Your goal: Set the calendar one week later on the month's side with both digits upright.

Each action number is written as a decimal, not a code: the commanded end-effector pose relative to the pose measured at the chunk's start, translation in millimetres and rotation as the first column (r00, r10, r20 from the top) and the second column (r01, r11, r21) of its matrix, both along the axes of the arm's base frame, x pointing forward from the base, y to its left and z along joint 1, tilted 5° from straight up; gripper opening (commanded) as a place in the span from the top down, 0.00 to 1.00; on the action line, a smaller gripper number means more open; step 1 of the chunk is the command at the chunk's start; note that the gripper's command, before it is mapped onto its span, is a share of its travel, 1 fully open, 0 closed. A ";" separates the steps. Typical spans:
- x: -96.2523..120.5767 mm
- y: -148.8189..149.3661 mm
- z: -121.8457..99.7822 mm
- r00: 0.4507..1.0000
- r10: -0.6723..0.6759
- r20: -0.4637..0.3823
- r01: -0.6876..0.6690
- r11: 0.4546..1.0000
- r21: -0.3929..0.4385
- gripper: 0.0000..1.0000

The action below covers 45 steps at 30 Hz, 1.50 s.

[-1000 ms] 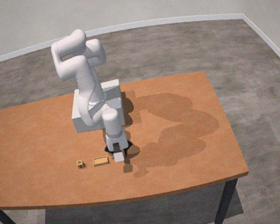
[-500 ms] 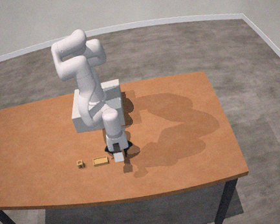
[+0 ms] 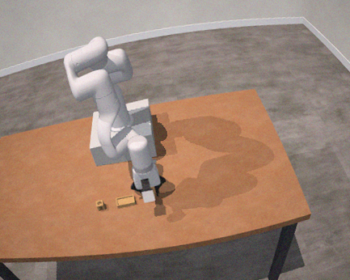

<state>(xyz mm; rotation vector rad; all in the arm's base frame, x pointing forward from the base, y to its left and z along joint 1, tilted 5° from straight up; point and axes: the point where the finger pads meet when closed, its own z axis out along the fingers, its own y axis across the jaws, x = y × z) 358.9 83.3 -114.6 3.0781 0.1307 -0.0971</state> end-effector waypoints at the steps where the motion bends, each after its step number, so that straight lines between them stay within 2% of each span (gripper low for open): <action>1: 1.5 0.4 0.9 1.000 0.000 0.003 0.000 1.000 0.001 0.51; 5: 1.5 0.4 0.9 1.000 0.000 0.003 0.000 1.000 0.001 0.51; 6: 1.5 0.4 0.9 1.000 0.000 0.003 0.000 1.000 0.001 0.71; 40: 1.5 0.4 0.9 1.000 0.000 0.003 0.000 1.000 0.001 0.71; 45: 2.1 1.1 11.2 1.000 0.000 0.003 0.000 1.000 0.001 0.71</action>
